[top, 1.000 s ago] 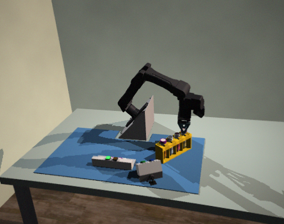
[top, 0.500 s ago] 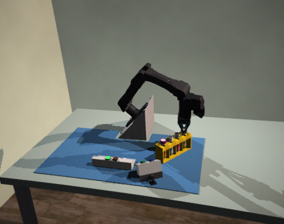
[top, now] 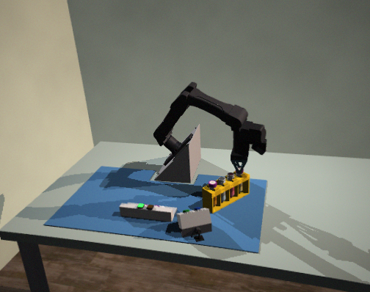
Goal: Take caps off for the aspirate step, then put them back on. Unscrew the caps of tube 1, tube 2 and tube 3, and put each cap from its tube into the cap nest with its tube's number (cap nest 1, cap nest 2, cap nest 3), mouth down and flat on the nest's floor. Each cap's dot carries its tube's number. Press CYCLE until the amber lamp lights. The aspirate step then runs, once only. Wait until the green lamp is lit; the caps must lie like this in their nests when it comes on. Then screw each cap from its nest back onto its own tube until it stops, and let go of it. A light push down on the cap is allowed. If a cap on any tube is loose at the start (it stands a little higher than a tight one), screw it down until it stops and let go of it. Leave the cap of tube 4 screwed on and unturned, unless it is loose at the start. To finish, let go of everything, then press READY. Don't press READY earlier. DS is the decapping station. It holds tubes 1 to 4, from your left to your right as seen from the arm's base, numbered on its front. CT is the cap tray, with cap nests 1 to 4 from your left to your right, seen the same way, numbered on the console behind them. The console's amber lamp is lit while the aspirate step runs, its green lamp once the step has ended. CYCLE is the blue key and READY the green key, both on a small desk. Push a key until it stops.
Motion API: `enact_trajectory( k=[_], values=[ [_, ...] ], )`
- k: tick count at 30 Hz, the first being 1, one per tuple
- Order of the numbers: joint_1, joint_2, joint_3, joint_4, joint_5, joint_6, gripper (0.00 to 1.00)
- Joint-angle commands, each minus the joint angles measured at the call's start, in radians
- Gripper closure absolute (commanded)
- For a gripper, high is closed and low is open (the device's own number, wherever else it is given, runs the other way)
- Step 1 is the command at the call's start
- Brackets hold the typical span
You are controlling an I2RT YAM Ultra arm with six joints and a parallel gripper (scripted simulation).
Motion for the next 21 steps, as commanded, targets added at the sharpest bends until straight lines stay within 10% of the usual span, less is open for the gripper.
enact_trajectory(
  k=[1,21],
  values=[
    [0.003,-0.009,0.003,0.003,-0.001,0.14,1.0],
    [0.003,-0.009,0.003,0.003,-0.001,0.673,1.0]
  ],
)
